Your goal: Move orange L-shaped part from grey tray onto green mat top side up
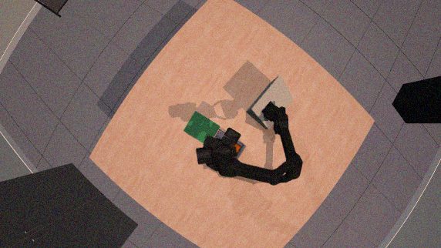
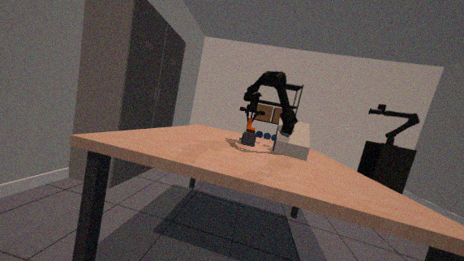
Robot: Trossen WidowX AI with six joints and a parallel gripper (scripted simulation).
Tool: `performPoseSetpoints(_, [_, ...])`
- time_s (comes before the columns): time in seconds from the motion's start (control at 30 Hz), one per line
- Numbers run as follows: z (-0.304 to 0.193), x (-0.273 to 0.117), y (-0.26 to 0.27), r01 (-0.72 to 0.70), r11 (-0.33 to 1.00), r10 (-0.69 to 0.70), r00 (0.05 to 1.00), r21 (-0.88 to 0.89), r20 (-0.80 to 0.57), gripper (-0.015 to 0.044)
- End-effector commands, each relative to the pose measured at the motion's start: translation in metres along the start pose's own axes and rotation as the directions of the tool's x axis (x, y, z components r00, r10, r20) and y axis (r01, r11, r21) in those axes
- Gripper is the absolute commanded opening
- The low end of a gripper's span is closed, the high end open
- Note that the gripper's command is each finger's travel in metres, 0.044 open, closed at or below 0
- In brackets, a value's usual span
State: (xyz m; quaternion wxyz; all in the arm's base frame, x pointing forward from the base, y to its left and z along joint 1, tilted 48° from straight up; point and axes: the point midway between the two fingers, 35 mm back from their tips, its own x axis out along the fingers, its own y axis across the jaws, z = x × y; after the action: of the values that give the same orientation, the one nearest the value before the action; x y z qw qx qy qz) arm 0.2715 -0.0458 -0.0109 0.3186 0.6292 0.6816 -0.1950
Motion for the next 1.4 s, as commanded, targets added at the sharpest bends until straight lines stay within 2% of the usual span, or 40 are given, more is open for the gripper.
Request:
performPoseSetpoints(0.0, [0.018,0.003,-0.002,0.005,1.0,-0.005,1.0,0.001,-0.001,0.0])
performPoseSetpoints(1.07, [0.152,0.002,-0.014,0.004,1.0,-0.004,1.0,-0.002,0.009,0.0])
performPoseSetpoints(1.37, [0.158,0.005,-0.015,0.004,1.0,-0.004,1.0,-0.002,0.009,0.0])
